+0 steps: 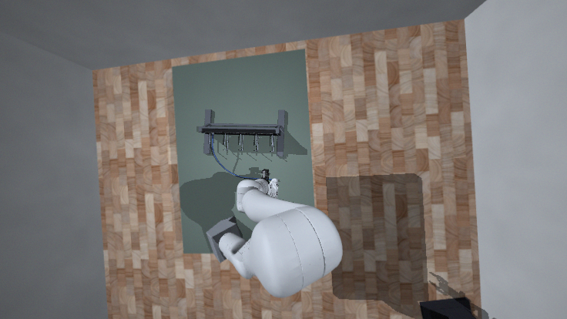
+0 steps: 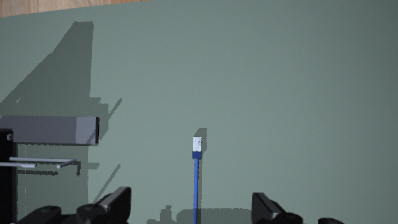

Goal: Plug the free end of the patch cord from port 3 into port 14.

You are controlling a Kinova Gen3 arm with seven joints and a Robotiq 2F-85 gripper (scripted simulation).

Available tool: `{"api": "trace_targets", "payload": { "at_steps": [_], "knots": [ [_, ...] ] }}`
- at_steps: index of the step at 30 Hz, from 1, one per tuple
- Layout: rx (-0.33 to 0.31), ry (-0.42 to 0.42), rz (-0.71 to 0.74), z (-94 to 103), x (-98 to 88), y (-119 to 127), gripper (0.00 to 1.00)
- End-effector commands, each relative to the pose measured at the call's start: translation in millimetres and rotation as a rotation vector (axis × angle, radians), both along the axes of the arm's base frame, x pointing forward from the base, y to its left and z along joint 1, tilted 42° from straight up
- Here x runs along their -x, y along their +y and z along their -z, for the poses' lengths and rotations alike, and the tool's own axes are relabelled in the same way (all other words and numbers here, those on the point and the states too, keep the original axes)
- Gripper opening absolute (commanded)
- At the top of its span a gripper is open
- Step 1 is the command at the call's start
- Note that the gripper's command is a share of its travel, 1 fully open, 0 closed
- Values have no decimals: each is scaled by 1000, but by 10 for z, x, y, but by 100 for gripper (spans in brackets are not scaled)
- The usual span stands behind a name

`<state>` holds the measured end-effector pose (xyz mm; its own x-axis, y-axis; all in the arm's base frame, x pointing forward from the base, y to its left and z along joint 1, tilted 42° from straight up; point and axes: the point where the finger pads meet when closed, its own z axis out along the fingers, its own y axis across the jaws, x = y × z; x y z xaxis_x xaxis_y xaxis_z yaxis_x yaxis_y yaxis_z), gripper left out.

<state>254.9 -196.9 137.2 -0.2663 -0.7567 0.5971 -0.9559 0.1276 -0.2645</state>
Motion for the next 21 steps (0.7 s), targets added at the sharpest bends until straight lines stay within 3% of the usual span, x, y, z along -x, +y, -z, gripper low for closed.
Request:
{"api": "trace_targets", "payload": {
  "at_steps": [1, 21],
  "knots": [
    [0, -3, 2, 0, 7, -7, 100],
    [-1, 0, -1, -7, 45, -16, 100]
  ]
}}
